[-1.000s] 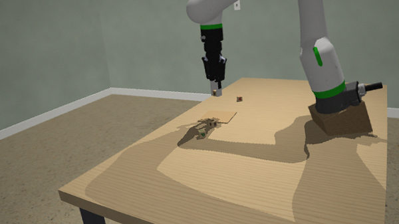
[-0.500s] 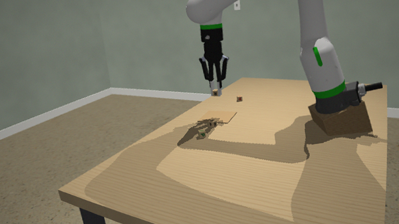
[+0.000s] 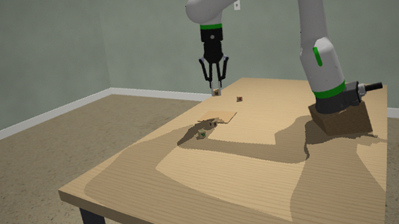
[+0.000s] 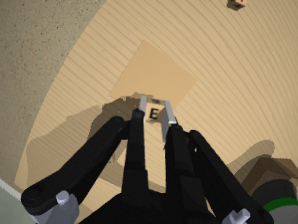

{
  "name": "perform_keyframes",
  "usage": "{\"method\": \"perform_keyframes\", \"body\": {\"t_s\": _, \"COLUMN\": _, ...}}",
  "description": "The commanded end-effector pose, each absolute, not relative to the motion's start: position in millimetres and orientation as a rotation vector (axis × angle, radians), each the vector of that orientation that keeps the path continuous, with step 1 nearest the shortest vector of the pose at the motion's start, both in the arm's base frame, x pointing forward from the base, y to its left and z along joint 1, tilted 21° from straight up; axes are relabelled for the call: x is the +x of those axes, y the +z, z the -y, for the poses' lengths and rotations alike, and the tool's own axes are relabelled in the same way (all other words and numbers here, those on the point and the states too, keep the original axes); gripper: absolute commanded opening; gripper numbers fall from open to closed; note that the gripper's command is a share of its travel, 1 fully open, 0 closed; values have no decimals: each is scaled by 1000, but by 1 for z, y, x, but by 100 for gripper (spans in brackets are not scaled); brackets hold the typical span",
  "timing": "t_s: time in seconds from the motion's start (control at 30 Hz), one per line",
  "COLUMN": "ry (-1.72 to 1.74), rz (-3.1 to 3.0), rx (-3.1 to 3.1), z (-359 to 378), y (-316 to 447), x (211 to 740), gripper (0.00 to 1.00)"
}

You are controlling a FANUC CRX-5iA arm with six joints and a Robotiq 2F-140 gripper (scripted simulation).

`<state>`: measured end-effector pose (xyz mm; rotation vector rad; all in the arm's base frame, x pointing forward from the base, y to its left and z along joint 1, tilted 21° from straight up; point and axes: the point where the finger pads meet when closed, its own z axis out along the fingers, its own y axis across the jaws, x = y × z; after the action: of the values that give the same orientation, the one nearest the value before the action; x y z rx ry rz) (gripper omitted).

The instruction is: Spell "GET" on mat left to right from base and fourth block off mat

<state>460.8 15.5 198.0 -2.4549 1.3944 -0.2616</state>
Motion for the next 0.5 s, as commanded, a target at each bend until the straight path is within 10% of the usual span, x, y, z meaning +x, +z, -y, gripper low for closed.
{"method": "perform_keyframes", "body": {"t_s": 0.0, "ry": -281, "rz": -1220, "rx": -2550, "z": -15, "y": 198, "x": 461, "gripper": 13}}
{"method": "perform_keyframes", "body": {"t_s": 0.47, "ry": -365, "rz": -702, "rx": -2775, "z": -14, "y": 198, "x": 462, "gripper": 13}}
